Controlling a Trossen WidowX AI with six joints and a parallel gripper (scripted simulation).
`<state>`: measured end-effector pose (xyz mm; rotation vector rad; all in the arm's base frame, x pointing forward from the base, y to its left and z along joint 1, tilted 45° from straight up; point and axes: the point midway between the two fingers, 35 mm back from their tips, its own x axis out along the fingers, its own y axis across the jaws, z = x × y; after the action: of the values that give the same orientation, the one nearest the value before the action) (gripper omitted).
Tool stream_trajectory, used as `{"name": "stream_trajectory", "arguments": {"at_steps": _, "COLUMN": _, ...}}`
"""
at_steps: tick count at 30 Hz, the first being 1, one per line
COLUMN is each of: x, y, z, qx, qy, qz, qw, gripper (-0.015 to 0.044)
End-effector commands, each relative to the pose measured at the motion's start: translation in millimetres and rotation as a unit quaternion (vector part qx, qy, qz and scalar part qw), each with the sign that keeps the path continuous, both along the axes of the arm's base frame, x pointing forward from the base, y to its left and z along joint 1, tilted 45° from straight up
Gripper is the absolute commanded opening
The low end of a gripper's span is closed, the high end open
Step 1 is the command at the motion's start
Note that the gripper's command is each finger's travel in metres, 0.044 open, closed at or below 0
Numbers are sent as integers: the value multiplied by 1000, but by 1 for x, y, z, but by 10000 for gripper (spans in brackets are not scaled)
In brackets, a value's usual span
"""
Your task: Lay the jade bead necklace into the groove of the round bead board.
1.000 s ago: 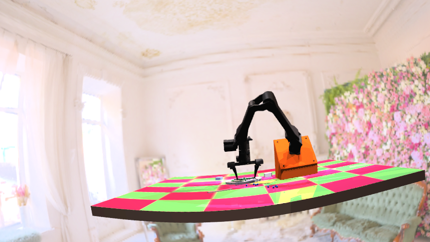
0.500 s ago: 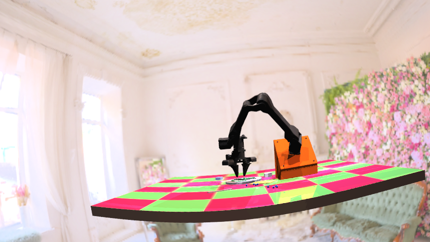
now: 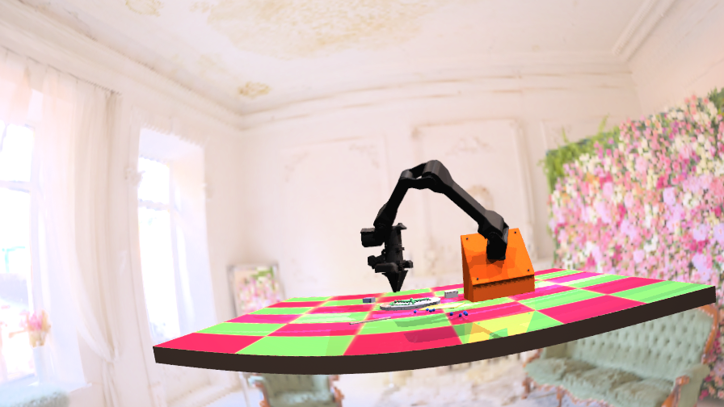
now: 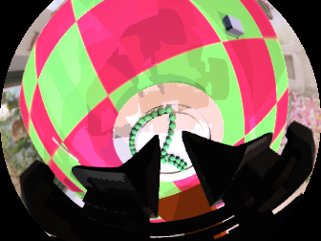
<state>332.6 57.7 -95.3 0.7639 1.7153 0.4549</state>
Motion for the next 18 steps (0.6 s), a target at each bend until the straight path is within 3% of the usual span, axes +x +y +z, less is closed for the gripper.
{"name": "stream_trajectory", "arguments": {"at_steps": 1, "x": 8, "y": -9, "z": -6, "qx": 7, "qy": -45, "qz": 48, "qw": 998, "gripper": 120}}
{"name": "stream_trajectory", "arguments": {"at_steps": 18, "x": 8, "y": -3, "z": -12, "qx": 6, "qy": -49, "qz": 47, "qw": 998, "gripper": 120}}
